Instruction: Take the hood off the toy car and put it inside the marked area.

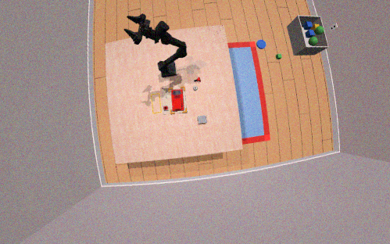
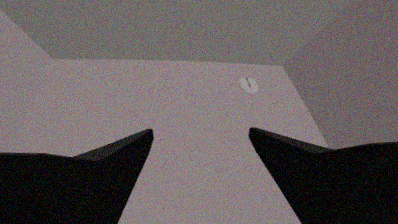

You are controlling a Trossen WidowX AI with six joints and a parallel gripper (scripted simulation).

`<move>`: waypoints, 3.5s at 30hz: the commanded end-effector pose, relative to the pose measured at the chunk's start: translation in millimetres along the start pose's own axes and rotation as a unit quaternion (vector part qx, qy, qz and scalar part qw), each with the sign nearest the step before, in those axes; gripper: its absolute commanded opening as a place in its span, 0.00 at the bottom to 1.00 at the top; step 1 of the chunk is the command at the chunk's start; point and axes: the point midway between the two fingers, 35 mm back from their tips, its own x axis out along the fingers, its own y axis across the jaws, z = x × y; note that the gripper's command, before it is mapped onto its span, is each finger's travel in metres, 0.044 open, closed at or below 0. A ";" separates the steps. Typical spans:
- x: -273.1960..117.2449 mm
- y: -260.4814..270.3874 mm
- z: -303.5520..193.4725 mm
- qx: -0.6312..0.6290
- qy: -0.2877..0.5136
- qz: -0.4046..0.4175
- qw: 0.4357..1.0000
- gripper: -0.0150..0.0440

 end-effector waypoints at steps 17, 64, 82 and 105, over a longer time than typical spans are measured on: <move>28.7 134.1 -156.1 0.060 0.248 0.227 0.940 1.00; -312.4 363.7 -299.8 -0.082 0.598 0.615 0.506 1.00; -493.6 316.0 -303.7 -0.290 0.633 0.660 0.281 1.00; -530.6 290.3 -302.1 -0.337 0.629 0.658 0.242 1.00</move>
